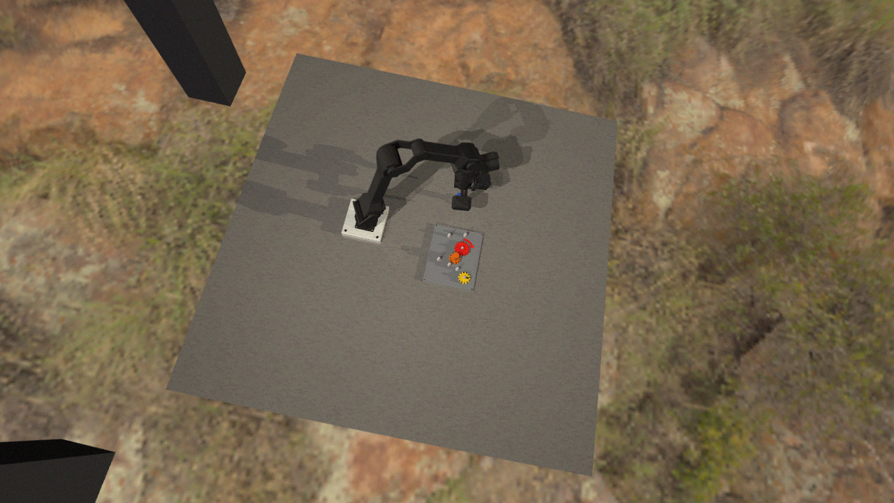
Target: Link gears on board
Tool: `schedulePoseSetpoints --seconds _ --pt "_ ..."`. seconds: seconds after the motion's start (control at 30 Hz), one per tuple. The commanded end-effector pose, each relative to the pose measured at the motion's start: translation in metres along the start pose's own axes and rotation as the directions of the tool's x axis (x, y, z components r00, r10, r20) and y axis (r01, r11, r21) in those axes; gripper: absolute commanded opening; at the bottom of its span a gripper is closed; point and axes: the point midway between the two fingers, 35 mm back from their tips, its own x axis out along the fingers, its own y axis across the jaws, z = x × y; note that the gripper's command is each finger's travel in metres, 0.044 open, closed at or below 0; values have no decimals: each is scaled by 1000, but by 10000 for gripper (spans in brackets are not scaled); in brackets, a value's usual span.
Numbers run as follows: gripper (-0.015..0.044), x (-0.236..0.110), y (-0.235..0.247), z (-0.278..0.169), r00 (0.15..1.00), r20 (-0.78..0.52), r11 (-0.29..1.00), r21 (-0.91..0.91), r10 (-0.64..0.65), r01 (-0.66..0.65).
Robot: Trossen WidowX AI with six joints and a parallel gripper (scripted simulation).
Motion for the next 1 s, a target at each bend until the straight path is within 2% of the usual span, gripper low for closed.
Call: schedulePoseSetpoints --seconds 0.0,0.33,0.8,0.97 --pt "440 9 -1 -2 1000 -10 1000 3 -3 3" --pt "440 14 -1 -2 1000 -10 1000 3 -3 3" --pt "72 14 -1 -2 1000 -10 1000 3 -3 3" --pt "39 14 -1 -2 1000 -10 1000 3 -3 3"
